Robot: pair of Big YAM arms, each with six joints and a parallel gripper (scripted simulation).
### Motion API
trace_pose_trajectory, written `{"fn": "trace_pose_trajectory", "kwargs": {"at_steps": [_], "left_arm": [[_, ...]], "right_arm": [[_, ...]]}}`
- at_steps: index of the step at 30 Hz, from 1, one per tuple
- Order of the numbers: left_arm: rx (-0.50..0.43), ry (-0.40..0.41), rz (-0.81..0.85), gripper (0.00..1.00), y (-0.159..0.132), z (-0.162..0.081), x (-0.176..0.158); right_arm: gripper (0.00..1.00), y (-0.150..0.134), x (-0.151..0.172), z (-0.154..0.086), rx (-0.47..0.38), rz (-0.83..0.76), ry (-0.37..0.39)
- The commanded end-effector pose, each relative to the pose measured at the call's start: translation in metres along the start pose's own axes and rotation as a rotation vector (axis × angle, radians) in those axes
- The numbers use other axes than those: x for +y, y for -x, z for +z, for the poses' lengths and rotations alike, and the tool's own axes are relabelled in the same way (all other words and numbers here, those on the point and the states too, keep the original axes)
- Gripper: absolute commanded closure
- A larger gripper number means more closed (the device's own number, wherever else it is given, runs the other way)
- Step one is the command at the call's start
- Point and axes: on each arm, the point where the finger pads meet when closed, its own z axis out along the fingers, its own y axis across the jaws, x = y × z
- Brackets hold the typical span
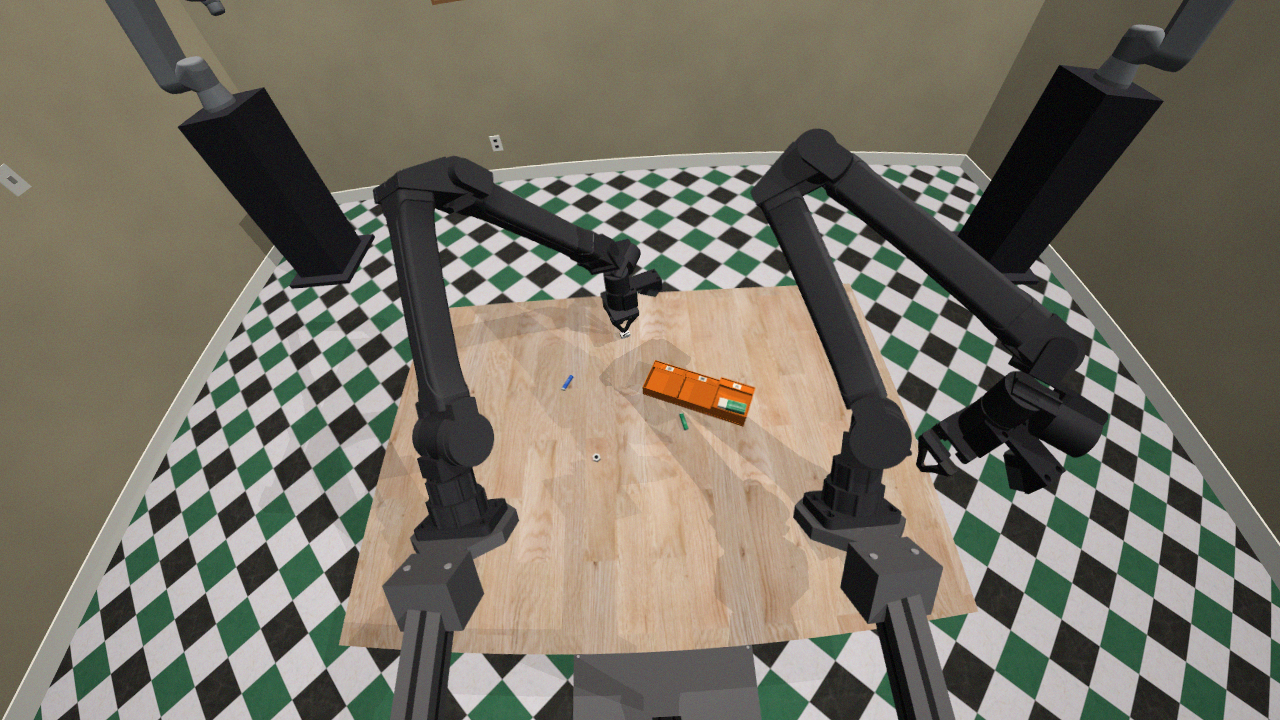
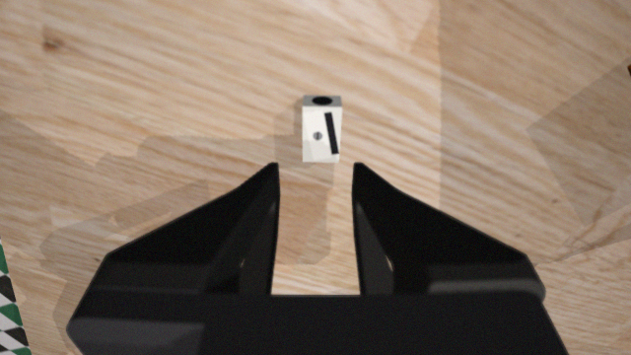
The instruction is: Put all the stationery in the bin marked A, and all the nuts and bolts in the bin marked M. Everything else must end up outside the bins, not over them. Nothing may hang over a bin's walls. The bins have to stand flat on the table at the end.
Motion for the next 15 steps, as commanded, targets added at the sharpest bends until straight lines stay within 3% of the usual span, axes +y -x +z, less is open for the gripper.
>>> {"fn": "trace_pose_trajectory", "kwargs": {"at_steps": [1,4,11,15], "left_arm": [[-0.032,0.01,0.025,0.71,0.025,0.006,-0.002],[-0.009,0.014,0.003,0.71,0.01,0.026,0.01],[-0.01,0.002,0.02,0.71,0.016,0.019,0.009],[0.002,-0.007,0.021,0.71,0.004,0.018,0.001]], "right_arm": [[0.0,0.005,0.012,-0.012,-0.015,0.01,0.016],[0.0,0.005,0.012,-0.012,-0.015,0.01,0.016],[0.0,0.005,0.012,-0.012,-0.015,0.01,0.016],[0.0,0.005,0.012,-0.012,-0.015,0.01,0.016]]}}
